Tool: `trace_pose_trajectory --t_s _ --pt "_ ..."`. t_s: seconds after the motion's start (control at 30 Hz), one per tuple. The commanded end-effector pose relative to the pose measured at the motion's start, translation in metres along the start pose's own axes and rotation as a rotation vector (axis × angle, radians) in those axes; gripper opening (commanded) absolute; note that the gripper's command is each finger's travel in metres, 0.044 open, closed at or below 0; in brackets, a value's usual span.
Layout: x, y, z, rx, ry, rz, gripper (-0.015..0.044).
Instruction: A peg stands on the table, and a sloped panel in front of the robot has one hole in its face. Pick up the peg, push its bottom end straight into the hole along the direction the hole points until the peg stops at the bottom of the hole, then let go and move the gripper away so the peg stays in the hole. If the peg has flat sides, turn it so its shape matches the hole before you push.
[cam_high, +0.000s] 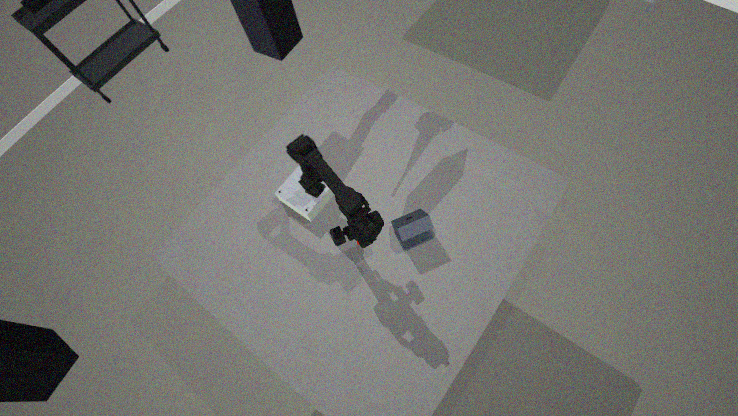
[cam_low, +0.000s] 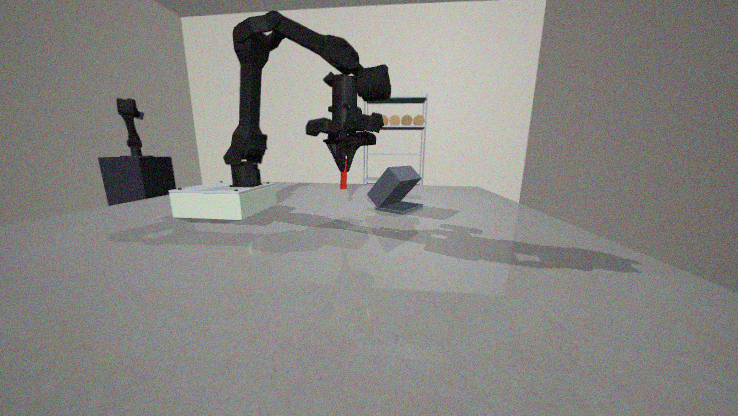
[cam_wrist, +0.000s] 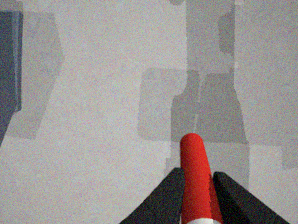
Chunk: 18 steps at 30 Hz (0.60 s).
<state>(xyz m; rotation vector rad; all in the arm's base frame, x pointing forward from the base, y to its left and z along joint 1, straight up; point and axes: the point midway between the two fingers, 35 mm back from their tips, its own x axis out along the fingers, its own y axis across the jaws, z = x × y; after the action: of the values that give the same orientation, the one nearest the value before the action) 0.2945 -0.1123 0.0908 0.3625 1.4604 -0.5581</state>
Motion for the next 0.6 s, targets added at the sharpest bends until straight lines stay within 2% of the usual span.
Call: trace_pose_trajectory --t_s 0.0,0.57 --pt "0.000 0.005 -0.001 -0.037 -0.011 -0.013 0.0000" --pt "-0.003 0.023 -0.003 -0.166 -0.053 -0.056 0.0000"
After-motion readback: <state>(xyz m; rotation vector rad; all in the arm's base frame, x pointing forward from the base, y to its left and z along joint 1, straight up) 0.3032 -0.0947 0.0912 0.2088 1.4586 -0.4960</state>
